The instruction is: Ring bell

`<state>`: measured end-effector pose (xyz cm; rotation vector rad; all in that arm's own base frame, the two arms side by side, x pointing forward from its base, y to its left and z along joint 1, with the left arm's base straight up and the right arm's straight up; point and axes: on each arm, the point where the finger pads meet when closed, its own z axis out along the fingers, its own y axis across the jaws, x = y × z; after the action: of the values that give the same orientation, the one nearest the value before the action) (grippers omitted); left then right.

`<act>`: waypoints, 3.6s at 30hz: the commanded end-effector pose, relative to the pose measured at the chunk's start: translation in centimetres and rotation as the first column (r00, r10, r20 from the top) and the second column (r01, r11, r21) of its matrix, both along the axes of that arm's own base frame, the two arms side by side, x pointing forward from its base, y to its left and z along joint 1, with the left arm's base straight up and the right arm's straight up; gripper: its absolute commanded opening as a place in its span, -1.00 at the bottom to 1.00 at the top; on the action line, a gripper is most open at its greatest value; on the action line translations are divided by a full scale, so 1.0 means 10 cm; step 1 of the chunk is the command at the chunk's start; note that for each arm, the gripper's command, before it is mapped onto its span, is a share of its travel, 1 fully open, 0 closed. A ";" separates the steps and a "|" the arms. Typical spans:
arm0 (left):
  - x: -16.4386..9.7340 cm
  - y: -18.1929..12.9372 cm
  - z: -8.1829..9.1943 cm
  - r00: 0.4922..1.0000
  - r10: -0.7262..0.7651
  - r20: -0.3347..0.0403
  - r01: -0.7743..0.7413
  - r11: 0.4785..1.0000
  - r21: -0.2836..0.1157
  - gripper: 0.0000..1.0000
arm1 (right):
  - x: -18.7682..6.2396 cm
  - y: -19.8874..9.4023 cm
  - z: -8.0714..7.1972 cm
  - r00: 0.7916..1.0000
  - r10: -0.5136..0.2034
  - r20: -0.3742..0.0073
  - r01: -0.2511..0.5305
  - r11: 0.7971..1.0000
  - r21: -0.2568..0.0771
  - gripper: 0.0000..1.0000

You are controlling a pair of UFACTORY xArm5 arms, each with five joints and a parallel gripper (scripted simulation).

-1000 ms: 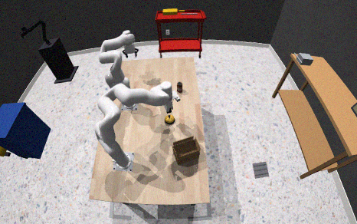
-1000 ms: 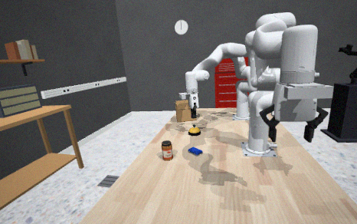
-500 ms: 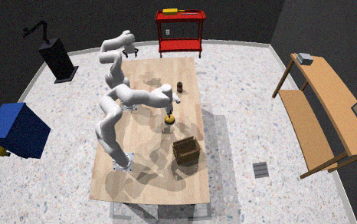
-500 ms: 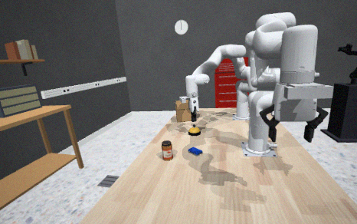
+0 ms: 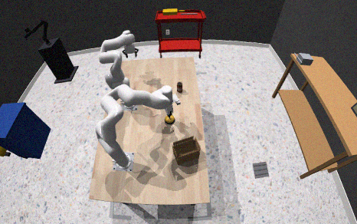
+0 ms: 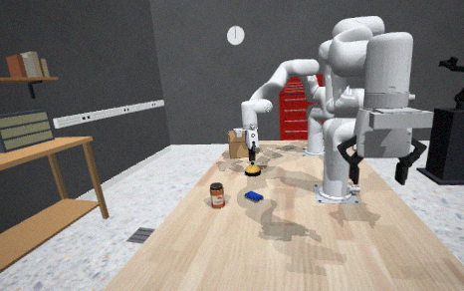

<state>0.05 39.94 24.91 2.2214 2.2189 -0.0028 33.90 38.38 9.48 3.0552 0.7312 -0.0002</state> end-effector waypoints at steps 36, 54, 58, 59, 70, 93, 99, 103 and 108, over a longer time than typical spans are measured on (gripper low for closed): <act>0.00 0.01 0.01 1.000 0.000 0.000 0.000 1.000 0.003 1.00 | 0.01 0.01 -0.11 1.000 0.000 0.002 0.000 1.000 0.002 -1.00; 0.00 0.01 0.01 1.000 0.000 0.000 0.000 1.000 0.003 1.00 | 0.01 0.01 -0.12 1.000 0.000 0.002 0.000 1.000 0.002 -1.00; 0.00 0.01 0.01 1.000 0.000 0.000 0.000 1.000 0.003 1.00 | 0.01 0.01 -0.12 1.000 0.000 0.002 0.000 1.000 0.002 -1.00; 0.00 0.01 0.01 1.000 0.000 0.000 0.000 1.000 0.003 1.00 | 0.01 0.01 -0.12 1.000 0.000 0.002 0.000 1.000 0.002 -1.00; 0.00 0.01 0.01 1.000 0.000 0.000 0.000 1.000 0.003 1.00 | 0.01 0.01 -0.12 1.000 0.000 0.002 0.000 1.000 0.002 -1.00; 0.00 0.01 0.01 1.000 0.000 0.000 0.000 1.000 0.003 1.00 | 0.01 0.01 -0.05 1.000 0.000 0.002 0.000 1.000 0.002 -1.00; 0.00 0.01 0.01 1.000 0.000 0.000 0.000 1.000 0.003 1.00 | 0.01 0.01 0.08 1.000 0.000 0.002 0.000 1.000 0.002 -1.00; 0.00 0.01 0.01 1.000 0.000 0.000 0.000 1.000 0.003 1.00 | 0.01 0.01 0.19 1.000 0.000 0.002 0.000 1.000 0.002 -1.00; 0.00 0.01 0.01 1.000 0.000 0.000 0.000 1.000 0.003 1.00 | 0.01 0.01 0.28 1.000 0.000 0.002 0.000 1.000 0.002 -1.00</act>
<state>0.05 39.94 24.91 2.2214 2.2189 -0.0028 33.91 38.39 11.61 3.0554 0.7312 0.0002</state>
